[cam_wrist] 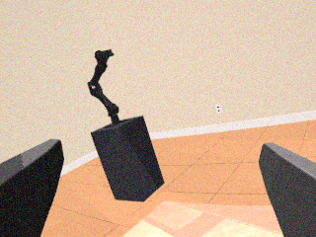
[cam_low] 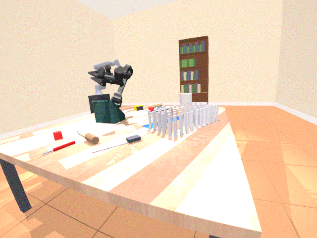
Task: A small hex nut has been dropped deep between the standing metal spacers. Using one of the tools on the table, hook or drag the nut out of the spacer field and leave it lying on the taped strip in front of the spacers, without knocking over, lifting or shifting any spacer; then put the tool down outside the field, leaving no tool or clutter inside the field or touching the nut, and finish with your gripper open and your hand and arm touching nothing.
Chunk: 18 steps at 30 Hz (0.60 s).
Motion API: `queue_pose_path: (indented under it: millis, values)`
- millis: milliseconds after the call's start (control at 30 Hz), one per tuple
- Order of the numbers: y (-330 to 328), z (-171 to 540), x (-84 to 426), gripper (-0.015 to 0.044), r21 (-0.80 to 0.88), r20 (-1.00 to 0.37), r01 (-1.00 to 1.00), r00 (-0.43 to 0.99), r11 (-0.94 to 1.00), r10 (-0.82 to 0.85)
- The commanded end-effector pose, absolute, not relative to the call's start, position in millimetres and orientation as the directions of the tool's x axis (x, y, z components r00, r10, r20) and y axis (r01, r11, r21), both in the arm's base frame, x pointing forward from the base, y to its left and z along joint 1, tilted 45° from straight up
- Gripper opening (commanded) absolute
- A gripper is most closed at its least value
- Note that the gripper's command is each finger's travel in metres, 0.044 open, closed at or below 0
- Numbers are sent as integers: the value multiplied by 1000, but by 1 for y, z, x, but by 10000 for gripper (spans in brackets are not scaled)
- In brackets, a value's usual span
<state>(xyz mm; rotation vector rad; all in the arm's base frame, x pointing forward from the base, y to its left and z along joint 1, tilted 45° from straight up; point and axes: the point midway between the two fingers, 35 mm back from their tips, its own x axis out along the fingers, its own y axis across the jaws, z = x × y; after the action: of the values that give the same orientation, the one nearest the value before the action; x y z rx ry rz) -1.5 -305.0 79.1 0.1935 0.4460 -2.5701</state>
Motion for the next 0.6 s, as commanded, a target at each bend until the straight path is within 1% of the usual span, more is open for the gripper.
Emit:
queue_pose_path:
  millis: [0,33,100,233,400,567]
  values:
    - [-305,78,0,426,-275,-230,523,-851,-807,-473]
    - [-305,74,4,440,-272,-256,541,-838,-796,-482]
    - [-307,60,21,440,-259,-351,611,-781,-748,-517]
    - [-308,34,65,440,-202,-535,773,-602,-602,-593]
    - [-302,14,133,440,-78,-696,939,-291,-334,-657]
    - [-283,10,206,440,88,-759,996,76,13,-646]
